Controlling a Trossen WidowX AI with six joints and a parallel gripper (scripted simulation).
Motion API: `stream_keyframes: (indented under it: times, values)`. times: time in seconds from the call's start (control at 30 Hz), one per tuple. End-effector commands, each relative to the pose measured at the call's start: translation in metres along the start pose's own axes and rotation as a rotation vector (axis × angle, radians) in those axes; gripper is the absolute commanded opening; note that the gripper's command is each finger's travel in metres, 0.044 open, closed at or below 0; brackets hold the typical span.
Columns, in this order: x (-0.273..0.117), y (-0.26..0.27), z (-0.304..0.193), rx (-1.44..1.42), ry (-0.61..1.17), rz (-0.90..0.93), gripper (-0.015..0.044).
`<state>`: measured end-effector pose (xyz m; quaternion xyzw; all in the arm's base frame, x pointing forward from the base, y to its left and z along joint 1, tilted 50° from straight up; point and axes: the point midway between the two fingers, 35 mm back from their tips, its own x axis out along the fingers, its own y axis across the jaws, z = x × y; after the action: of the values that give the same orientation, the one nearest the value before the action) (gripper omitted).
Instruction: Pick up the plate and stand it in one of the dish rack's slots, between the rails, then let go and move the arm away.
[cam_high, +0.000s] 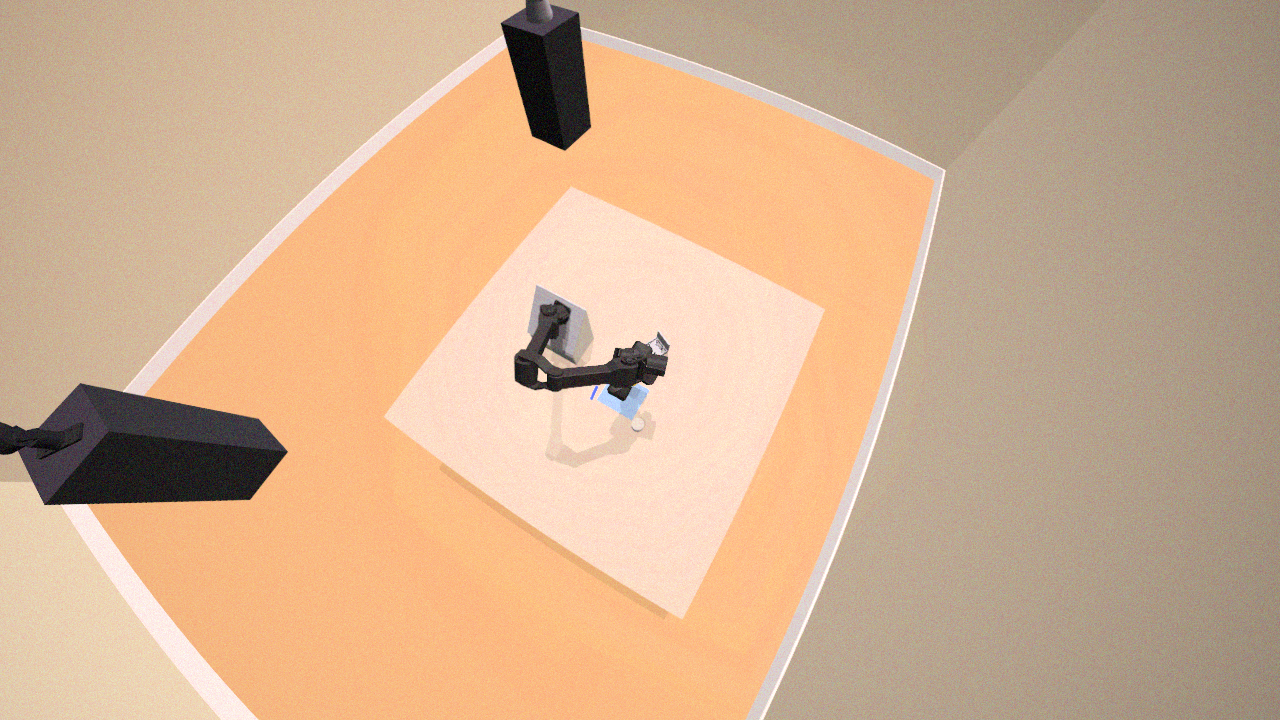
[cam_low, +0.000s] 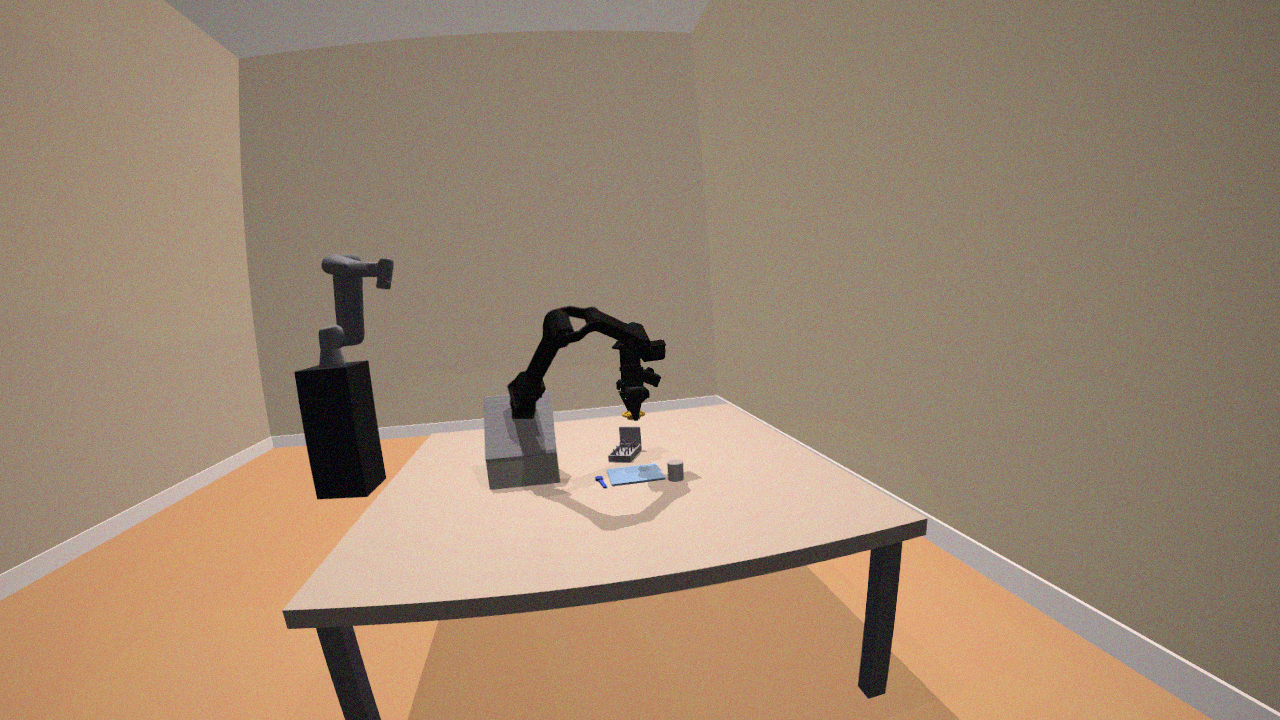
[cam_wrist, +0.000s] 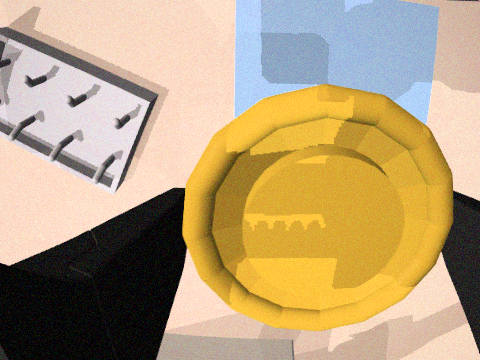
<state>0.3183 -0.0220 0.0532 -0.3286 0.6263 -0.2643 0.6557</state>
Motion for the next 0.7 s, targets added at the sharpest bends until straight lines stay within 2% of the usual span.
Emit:
stream_keyframes:
  times: [0.0, 0.17, 0.67]
  values:
    - [-0.018, 0.000, 0.000, 0.009, -0.009, -0.001, 0.0000]
    - [-0.019, 0.001, 0.000, -0.014, -0.009, -0.002, 0.0000]
    - [-0.019, 0.017, -0.008, -0.531, -0.011, -0.001, 0.0000]
